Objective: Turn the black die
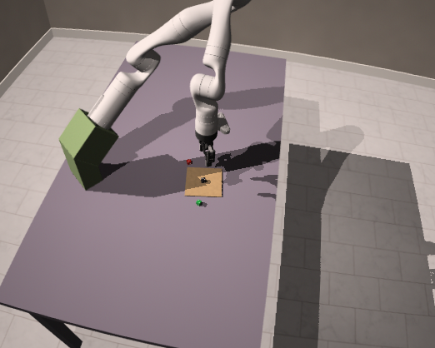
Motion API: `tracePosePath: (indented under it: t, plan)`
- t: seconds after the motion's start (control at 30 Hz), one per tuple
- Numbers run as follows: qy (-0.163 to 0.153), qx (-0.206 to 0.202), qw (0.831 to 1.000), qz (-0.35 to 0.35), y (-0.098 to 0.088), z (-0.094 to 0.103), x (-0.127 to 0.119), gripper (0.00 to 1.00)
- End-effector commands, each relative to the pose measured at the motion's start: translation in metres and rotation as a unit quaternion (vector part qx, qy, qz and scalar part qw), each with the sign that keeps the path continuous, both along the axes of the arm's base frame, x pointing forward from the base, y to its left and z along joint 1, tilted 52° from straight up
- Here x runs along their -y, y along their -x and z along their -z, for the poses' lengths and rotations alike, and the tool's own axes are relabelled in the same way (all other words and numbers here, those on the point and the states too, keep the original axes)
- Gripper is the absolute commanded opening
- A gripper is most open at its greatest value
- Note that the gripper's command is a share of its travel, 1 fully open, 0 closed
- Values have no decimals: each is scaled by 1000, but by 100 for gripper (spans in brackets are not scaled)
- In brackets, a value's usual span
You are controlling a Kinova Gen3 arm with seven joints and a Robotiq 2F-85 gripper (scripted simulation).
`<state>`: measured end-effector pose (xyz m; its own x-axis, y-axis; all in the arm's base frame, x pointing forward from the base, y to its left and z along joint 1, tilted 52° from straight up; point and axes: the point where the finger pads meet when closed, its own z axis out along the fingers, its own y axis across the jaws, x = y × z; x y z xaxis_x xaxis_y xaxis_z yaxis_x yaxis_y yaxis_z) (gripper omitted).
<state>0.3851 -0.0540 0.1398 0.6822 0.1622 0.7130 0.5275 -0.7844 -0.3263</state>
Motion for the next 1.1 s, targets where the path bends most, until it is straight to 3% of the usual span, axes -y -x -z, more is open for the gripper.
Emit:
tracePosePath:
  t: [0.0,1.07]
  plan:
    - [0,0,1000,1,0,0,1,100]
    - [0,0,1000,1,26,-32,31,100]
